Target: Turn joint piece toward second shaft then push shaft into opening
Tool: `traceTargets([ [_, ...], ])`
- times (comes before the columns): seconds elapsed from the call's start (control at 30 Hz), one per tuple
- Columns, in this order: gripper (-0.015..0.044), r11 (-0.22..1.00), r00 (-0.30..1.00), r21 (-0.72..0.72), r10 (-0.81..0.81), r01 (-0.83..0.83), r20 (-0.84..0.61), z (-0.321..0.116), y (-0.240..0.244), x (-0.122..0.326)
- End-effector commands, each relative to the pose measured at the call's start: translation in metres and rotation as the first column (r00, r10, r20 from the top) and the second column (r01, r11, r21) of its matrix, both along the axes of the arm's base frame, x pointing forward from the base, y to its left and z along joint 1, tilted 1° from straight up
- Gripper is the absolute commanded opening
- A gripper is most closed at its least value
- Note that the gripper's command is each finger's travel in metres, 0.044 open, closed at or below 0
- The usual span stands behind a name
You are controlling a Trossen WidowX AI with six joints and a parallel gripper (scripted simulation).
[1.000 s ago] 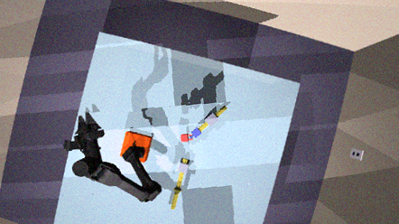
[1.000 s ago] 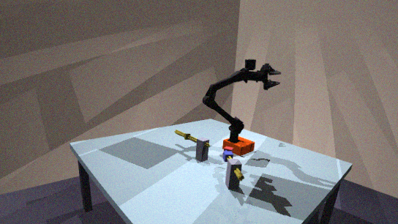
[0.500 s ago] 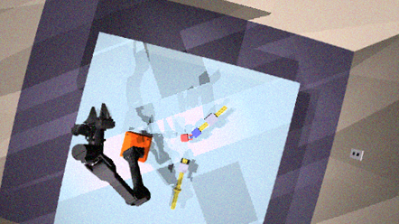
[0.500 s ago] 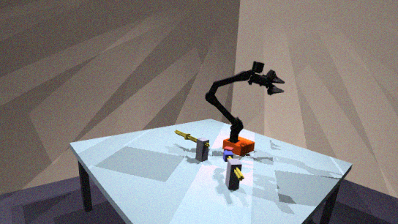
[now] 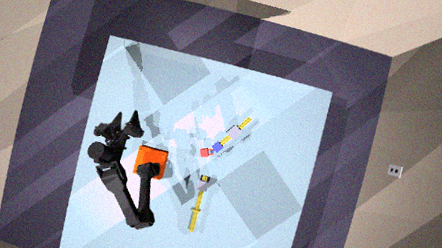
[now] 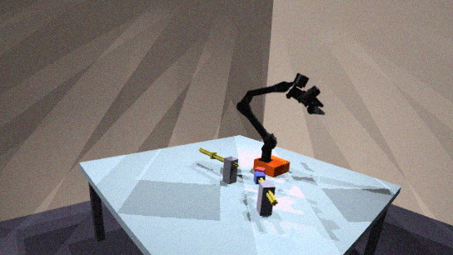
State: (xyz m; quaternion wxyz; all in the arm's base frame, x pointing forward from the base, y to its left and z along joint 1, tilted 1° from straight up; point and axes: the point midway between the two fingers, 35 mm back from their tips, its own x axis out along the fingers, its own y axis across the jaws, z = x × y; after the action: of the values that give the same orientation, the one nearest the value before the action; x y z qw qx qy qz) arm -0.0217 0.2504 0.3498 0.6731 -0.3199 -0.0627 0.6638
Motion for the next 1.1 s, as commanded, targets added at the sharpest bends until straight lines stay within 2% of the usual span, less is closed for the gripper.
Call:
traceTargets([
  [0.0, 0.0440, 0.997, 0.998, -0.046, -0.057, 0.055, -0.035, -0.010, 0.004, 0.011],
  [0.53, 0.0440, 0.906, 0.905, -0.260, -0.385, 0.333, -0.181, -0.057, 0.007, 0.072],
  [1.07, 0.0440, 0.701, 0.659, -0.462, -0.697, 0.544, -0.282, -0.098, -0.015, 0.129],
])
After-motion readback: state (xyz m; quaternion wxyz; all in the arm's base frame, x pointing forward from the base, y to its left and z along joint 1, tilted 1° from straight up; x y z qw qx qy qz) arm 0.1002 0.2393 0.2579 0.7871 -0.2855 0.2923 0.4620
